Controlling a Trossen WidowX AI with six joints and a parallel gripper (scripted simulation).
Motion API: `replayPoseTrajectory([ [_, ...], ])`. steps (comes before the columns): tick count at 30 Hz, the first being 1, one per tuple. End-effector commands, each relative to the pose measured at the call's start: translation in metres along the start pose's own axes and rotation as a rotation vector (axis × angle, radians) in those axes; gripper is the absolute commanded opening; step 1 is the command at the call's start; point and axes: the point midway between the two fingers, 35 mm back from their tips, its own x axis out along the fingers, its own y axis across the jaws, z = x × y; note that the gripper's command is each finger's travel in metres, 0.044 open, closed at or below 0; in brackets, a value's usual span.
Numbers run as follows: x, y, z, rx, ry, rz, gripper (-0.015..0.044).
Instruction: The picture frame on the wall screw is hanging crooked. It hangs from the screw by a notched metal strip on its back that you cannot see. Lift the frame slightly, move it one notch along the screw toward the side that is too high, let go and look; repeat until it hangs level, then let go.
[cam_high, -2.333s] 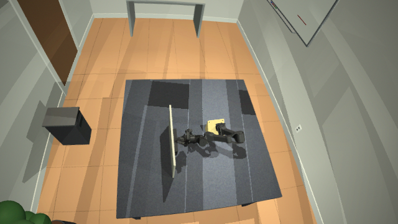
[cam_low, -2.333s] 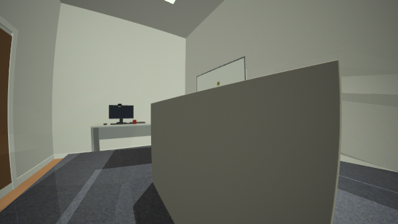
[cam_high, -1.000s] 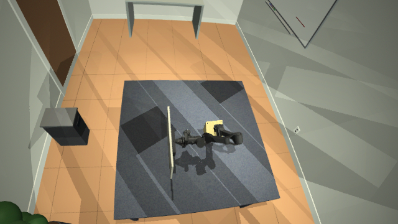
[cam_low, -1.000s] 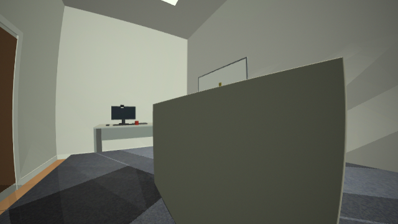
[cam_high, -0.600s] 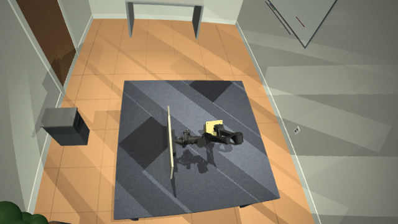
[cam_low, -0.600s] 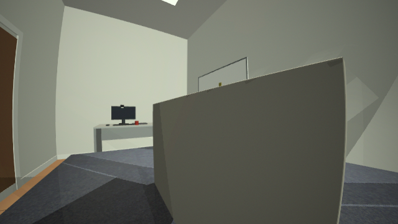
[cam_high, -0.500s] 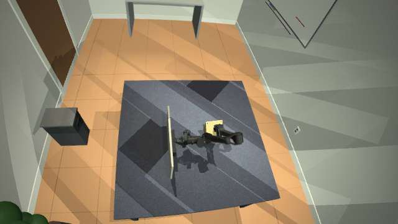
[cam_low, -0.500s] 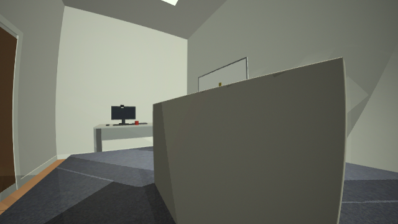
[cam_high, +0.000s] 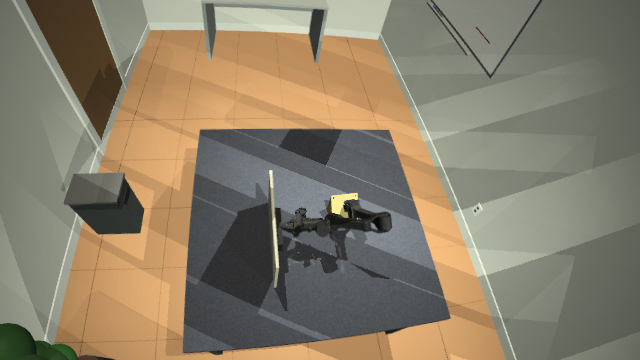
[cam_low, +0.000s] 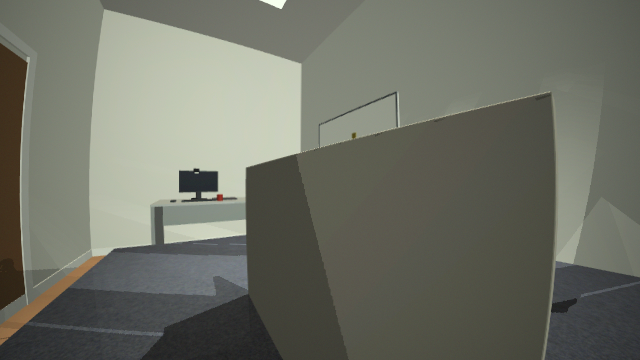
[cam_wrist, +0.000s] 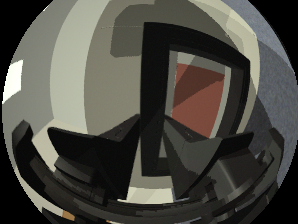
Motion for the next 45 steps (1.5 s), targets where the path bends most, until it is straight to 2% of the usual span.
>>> replayPoseTrajectory([
  [1,0.0004,0.0036,-0.0006,-0.003,0.001,0.009,0.0000],
  [45,0.0005,0.0023,0.0047,-0.003,0.001,0.009,0.0000],
])
